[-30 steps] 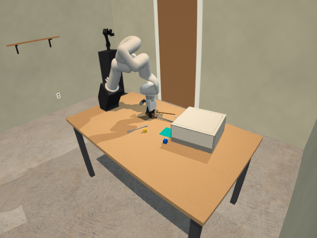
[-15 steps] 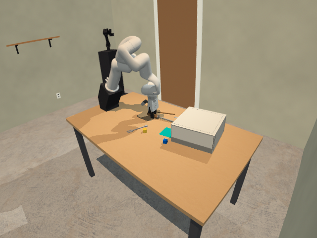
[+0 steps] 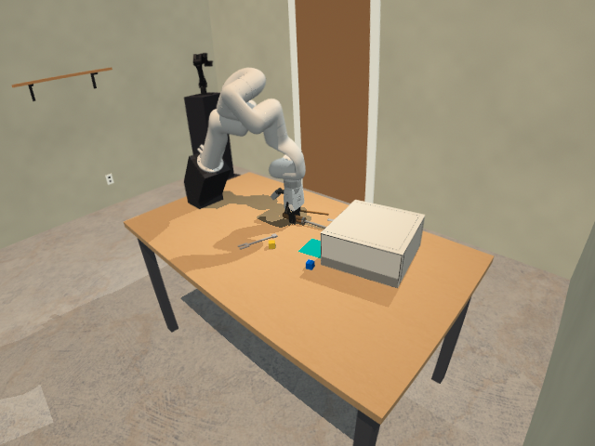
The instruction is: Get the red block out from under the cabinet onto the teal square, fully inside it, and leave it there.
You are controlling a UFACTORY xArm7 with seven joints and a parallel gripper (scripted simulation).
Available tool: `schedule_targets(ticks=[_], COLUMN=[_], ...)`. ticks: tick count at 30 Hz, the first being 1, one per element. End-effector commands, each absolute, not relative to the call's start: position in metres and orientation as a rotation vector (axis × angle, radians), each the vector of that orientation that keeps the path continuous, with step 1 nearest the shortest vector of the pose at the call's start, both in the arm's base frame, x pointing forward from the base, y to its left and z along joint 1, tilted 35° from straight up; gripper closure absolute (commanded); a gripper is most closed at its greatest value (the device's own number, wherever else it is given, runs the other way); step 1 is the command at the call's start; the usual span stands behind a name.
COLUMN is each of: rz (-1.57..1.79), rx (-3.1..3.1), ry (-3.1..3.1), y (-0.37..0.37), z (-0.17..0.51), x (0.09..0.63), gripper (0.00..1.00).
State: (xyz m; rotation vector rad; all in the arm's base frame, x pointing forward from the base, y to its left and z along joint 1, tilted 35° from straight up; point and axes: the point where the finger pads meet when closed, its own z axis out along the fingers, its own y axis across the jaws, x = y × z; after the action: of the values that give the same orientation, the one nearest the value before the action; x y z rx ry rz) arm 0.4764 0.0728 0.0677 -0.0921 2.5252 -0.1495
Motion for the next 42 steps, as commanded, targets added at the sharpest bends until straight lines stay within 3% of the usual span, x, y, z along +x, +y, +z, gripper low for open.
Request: schedule_targets(ticks=[1,42], rz=[-0.151,-0.151], rx=[-0.094,-0.094], ry=[2.528,2.528], y=[0.075,0.083], z=[0.074,0.121], x=[0.485,0.554], gripper=[1.00,1.00])
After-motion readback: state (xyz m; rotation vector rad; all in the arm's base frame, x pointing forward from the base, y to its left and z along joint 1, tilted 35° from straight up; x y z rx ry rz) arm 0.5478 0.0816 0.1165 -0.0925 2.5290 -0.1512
